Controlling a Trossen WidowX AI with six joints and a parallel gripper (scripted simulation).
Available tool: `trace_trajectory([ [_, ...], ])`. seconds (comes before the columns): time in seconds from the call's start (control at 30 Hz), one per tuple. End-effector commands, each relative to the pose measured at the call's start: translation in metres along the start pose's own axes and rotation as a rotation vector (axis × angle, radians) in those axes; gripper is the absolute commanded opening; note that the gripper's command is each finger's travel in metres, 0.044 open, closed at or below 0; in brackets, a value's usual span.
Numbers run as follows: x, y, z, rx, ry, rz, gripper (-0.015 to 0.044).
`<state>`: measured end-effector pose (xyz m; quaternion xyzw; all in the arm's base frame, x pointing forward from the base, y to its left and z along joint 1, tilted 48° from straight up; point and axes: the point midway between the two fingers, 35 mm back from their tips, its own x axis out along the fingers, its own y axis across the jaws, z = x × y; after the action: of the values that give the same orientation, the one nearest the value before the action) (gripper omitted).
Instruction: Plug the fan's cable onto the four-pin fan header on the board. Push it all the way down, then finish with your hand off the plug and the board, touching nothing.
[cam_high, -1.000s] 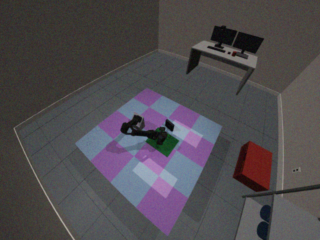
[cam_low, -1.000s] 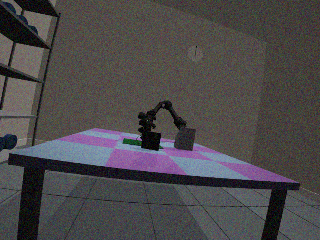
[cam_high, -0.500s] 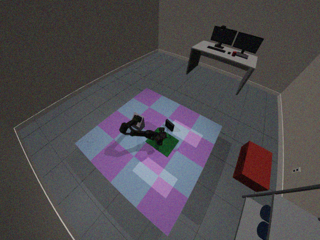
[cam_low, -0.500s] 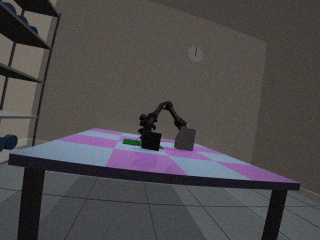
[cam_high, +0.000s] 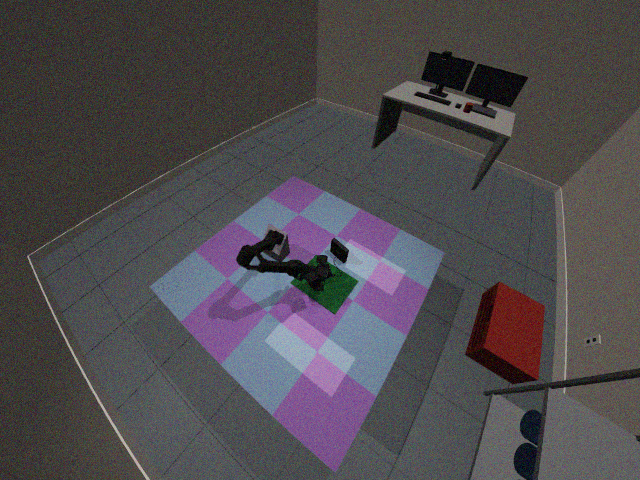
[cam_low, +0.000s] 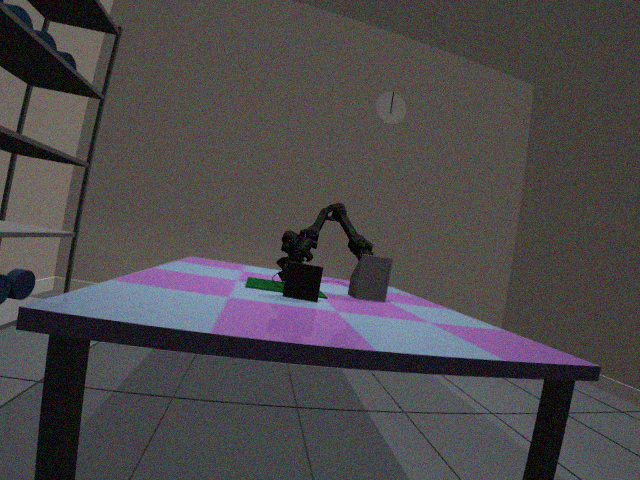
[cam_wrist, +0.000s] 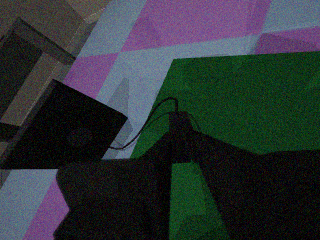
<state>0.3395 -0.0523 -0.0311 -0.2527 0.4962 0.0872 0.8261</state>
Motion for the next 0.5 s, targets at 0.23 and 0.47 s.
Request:
trace_trajectory([
  [0.23,-0.0053,-0.0019,0.0006,-0.036,-0.104,-0.004,0.0],
  [0.47,-0.0089,-0.0037,0.0006,-0.057,-0.163,-0.013,0.0],
])
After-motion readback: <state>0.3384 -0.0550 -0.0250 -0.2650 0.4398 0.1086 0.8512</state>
